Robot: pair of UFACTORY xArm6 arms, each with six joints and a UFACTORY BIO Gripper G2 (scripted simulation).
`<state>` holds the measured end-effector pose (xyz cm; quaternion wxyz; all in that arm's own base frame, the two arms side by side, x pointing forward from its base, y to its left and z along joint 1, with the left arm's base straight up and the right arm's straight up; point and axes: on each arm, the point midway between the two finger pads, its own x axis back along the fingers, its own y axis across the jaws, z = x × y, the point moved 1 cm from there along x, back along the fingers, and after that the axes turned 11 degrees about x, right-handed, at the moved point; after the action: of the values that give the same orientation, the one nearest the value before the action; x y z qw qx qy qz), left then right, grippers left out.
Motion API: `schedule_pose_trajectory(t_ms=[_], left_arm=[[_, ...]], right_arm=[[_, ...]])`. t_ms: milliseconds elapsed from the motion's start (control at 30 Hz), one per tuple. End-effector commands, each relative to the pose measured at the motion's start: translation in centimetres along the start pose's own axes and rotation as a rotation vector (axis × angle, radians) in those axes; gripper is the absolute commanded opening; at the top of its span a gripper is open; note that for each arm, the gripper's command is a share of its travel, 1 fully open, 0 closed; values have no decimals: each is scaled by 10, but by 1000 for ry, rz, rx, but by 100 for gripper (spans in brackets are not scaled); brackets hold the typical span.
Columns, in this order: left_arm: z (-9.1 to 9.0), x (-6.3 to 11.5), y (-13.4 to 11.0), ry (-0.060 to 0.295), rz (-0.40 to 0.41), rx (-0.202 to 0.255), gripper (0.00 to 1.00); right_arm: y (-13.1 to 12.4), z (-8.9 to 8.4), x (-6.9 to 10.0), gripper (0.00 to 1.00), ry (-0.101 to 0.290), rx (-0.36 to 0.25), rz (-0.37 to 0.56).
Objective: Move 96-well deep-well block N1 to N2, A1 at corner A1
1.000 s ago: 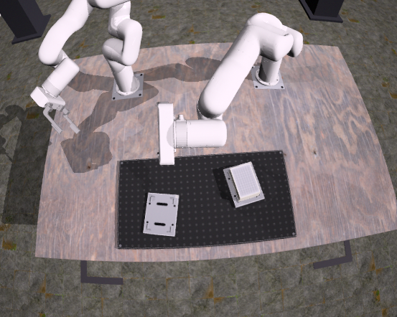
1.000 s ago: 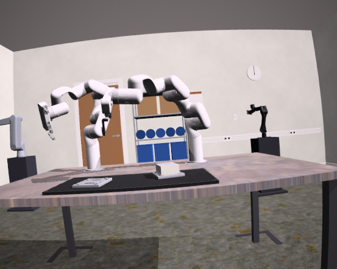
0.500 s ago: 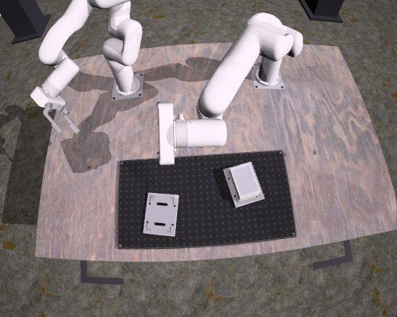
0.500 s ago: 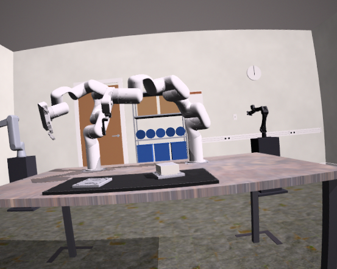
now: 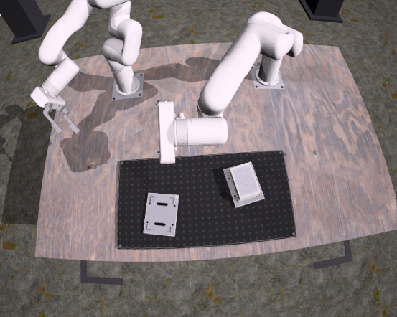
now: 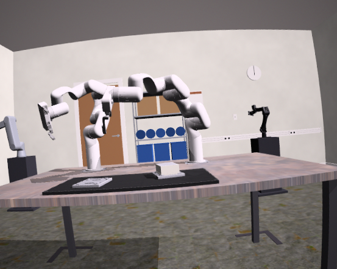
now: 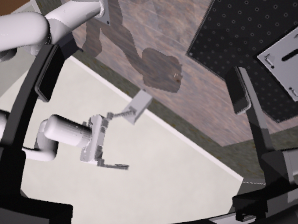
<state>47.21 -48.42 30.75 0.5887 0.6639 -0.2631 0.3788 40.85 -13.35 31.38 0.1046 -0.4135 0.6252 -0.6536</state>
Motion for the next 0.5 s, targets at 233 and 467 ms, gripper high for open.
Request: schedule_pose_trajectory(t_ms=[233,467], left_arm=[[-8,11,5,11,22,44,100],[-15,19,8,19,37,82,100]], right_arm=[[-2,0,1,100,1,3,1],[-2,0,1,100,1,3,1]])
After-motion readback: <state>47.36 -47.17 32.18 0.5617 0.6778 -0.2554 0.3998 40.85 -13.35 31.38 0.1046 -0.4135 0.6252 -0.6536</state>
